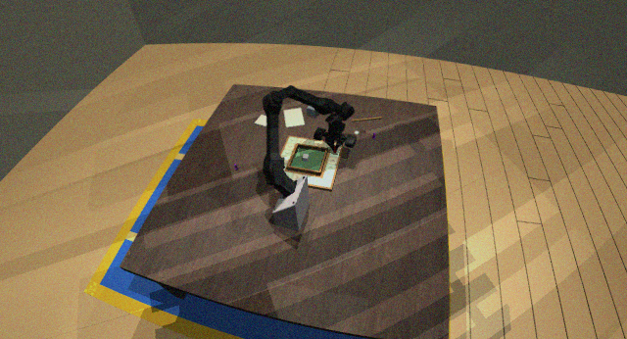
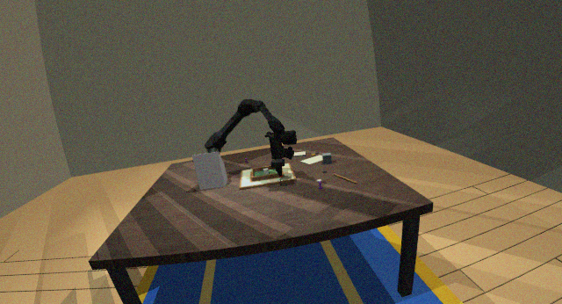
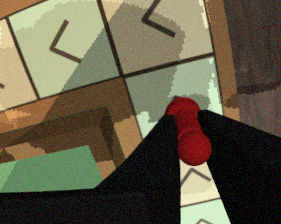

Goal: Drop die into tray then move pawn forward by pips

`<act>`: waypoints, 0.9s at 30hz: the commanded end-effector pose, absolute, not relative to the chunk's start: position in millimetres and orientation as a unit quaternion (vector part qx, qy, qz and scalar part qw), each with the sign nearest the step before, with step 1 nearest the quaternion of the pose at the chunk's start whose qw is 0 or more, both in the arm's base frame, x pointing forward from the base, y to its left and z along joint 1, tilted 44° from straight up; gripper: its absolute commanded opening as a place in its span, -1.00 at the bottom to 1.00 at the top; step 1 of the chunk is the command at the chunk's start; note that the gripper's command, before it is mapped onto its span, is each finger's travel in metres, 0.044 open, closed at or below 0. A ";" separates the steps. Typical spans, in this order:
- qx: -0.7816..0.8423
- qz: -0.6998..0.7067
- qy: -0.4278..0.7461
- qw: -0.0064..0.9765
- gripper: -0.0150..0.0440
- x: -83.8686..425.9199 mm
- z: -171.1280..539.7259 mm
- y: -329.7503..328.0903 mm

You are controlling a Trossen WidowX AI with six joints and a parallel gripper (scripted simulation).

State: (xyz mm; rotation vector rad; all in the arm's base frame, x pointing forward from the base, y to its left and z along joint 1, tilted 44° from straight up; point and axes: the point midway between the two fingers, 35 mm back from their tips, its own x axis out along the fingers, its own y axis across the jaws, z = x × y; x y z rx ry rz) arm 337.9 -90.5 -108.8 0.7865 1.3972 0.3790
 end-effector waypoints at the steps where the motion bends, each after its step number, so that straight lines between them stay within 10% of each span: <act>1: 0.354 0.170 0.625 0.675 -0.49 337.4 -115.6 -83.2; 7: 0.354 0.170 0.625 0.675 -0.49 338.2 -119.6 -79.4; 23: 0.353 0.169 0.625 0.675 0.93 331.8 -79.3 -117.5; 27: 0.351 0.171 0.625 0.676 1.00 325.4 -71.6 -117.9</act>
